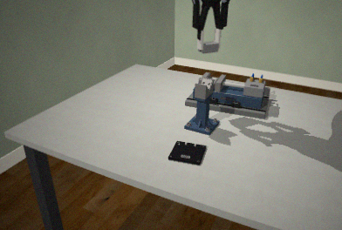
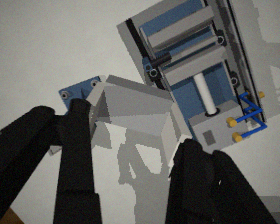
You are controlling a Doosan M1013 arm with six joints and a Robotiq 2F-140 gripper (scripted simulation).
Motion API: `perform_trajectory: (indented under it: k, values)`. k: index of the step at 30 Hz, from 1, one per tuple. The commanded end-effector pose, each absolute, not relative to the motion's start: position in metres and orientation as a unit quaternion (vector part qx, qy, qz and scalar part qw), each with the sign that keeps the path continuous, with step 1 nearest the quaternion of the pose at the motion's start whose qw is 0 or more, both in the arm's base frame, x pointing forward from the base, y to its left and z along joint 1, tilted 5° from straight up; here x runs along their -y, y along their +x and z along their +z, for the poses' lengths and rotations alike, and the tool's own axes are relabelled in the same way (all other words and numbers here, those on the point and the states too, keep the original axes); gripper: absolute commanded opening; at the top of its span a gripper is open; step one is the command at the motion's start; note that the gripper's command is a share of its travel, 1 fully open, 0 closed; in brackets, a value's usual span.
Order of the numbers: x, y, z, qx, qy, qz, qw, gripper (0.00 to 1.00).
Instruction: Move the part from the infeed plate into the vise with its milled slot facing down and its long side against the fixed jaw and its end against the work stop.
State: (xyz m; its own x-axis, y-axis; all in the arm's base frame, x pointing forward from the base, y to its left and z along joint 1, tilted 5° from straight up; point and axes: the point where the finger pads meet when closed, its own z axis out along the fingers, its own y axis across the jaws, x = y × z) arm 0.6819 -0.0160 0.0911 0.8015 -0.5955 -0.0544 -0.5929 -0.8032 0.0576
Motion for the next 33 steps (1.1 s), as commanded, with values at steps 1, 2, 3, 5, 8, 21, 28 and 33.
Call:
perform_trajectory:
  k: [1,2,3,5,8,21,28,33]
  values:
    - [0.032,0.685,0.09,0.264,0.964,-0.039,0.017,0.0]
    - [0.035,0.685,0.09,0.253,0.967,-0.039,0.016,0.0]
    - [0.039,0.686,0.089,0.241,0.97,-0.039,0.016,0.0]
    - [0.045,0.687,0.089,0.219,0.975,-0.039,0.015,0.0]
    - [0.052,0.688,0.089,0.197,0.98,-0.04,0.014,0.0]
    - [0.087,0.692,0.089,0.078,0.996,-0.041,0.009,0.0]
    - [0.099,0.693,0.089,0.039,0.998,-0.042,0.008,0.0]
    - [0.108,0.694,0.089,0.006,0.999,-0.042,0.006,0.0]
